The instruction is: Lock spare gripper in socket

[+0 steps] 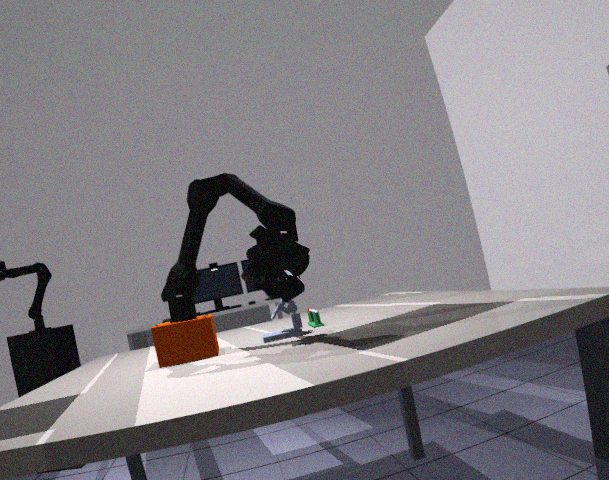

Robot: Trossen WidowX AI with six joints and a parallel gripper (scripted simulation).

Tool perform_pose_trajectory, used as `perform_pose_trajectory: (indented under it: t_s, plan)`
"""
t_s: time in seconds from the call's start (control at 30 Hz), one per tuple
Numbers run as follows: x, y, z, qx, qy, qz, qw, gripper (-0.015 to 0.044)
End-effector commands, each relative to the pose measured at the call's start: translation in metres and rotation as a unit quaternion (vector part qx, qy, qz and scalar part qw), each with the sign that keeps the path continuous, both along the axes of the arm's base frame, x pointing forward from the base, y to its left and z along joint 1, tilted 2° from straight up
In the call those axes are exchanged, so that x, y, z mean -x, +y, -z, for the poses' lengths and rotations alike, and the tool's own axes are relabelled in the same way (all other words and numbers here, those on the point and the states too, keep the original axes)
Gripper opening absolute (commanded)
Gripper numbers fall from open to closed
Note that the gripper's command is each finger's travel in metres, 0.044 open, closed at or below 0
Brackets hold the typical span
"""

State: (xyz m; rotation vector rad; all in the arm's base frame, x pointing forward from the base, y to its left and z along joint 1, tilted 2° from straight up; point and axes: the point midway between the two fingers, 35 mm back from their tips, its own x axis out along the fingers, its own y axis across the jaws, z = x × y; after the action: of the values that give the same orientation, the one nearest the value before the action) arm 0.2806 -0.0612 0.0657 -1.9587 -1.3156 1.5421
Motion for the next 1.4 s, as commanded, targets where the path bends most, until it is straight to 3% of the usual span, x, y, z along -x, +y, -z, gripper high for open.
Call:
perform_pose_trajectory:
  t_s: [0.0,0.63,1.37]
  plan:
    - [0.006,0.004,-0.004,-0.013,0.019,0.030,0.999,0.0000]
    - [0.044,0.026,-0.008,-0.081,0.168,0.168,0.968,0.0000]
    - [0.081,0.054,-0.014,-0.157,0.329,0.307,0.879,0.0000]
